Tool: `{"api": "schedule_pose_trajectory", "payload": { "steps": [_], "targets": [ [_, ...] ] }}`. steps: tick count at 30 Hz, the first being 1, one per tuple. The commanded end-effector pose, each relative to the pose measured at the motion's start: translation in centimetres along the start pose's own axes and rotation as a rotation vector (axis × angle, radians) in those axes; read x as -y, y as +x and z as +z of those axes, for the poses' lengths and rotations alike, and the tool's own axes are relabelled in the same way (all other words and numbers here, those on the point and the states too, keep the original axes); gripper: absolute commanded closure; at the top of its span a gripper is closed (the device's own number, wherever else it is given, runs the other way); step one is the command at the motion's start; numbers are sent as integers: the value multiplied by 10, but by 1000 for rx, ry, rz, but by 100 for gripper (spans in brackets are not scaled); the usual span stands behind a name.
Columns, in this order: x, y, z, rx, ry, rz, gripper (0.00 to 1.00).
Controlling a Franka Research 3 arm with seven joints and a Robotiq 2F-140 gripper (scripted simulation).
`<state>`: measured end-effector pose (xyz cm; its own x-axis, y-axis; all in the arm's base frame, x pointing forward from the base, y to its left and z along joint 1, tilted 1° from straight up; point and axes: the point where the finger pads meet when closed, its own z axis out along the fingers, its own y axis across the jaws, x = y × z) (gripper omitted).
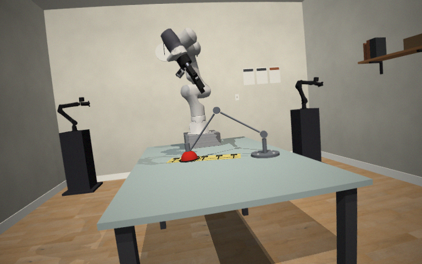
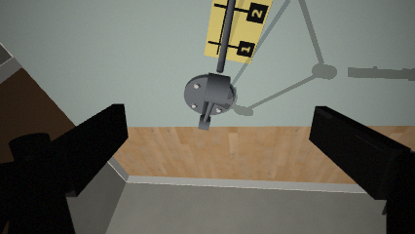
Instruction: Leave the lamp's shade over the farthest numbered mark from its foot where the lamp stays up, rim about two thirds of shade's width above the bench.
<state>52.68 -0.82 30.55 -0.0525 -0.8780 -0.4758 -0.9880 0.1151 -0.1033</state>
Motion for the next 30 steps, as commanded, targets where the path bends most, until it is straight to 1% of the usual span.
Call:
{"api": "schedule_pose_trajectory", "payload": {
  "steps": [1,2,17,19,30],
  "targets": [
    [3,-9,3,-1,9,26,0],
    [3,-9,3,-1,9,26,0],
    [-1,-59,29,0,-2,-4,0],
    [-1,-59,29,0,-2,-4,0],
    [-5,-95,48,-1,-12,-26,0]
  ]
}}
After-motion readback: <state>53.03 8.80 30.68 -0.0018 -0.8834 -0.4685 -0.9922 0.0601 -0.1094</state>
